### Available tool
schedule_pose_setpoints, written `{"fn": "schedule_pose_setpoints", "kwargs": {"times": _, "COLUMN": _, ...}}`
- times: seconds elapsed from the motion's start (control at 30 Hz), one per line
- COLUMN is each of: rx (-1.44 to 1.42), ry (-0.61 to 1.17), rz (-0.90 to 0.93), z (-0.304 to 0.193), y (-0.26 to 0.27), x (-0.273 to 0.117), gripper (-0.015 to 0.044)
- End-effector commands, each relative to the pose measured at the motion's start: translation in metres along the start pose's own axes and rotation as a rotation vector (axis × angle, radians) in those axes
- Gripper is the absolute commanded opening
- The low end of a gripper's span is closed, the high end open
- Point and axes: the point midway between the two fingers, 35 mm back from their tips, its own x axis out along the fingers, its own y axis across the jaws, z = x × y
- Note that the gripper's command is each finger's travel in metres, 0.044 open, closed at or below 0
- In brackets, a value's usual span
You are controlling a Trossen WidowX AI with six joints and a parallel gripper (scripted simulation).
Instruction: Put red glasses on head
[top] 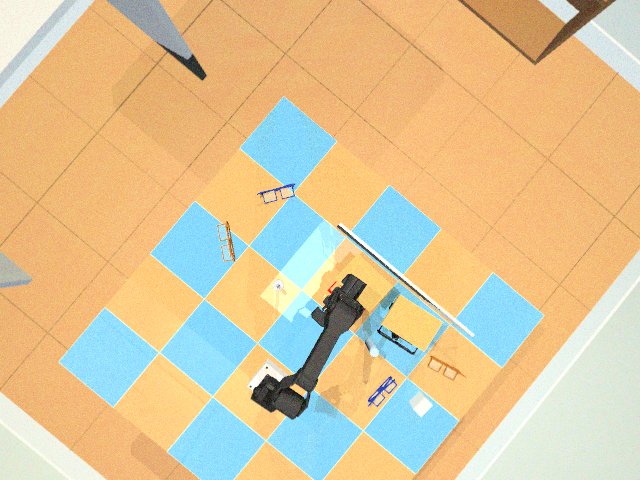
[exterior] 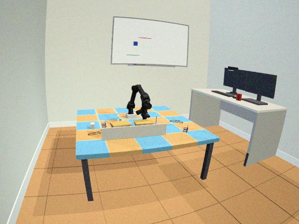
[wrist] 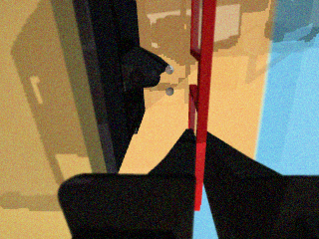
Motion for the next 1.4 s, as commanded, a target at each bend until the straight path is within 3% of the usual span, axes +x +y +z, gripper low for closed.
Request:
{"fn": "schedule_pose_setpoints", "kwargs": {"times": 0.0, "rx": -0.004, "ry": 0.002, "rz": 0.003, "z": -0.0003, "y": 0.0062, "x": -0.0006, "gripper": 0.0}}
{"fn": "schedule_pose_setpoints", "kwargs": {"times": 1.37, "rx": -0.004, "ry": 0.002, "rz": 0.003, "z": -0.0003, "y": 0.011, "x": 0.0059, "gripper": 0.0}}
